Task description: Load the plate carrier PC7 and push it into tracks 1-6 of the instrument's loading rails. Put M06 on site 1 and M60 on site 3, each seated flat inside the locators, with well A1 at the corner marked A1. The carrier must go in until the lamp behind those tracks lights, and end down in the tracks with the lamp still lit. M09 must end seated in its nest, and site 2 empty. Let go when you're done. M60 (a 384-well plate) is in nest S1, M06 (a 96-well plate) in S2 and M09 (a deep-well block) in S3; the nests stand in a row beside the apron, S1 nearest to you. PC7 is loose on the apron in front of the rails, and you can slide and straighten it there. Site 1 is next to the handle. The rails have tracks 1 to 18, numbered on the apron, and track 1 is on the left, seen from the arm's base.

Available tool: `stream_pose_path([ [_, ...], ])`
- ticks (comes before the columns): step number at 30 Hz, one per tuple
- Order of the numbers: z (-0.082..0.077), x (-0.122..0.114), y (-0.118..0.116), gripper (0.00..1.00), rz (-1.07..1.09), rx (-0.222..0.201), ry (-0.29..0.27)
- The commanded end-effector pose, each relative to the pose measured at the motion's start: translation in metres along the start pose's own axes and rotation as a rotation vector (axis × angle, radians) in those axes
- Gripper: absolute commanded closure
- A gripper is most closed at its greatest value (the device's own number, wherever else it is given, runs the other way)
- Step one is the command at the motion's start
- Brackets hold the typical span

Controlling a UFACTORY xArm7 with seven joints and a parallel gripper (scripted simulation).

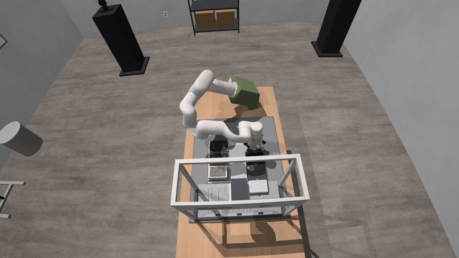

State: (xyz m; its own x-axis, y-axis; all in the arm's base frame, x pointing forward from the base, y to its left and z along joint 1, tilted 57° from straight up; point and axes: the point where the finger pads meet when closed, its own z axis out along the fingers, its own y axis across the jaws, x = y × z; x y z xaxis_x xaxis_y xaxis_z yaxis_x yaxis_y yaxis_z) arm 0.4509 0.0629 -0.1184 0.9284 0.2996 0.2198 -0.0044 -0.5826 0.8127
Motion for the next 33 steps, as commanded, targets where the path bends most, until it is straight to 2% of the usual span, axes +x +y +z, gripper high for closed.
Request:
stream_pose_path([
  [1,-0.003,0.005,-0.002,0.18,0.0,0.005,0.004],
  [33,-0.003,0.033,-0.002,0.18,0.0,0.005,0.004],
])
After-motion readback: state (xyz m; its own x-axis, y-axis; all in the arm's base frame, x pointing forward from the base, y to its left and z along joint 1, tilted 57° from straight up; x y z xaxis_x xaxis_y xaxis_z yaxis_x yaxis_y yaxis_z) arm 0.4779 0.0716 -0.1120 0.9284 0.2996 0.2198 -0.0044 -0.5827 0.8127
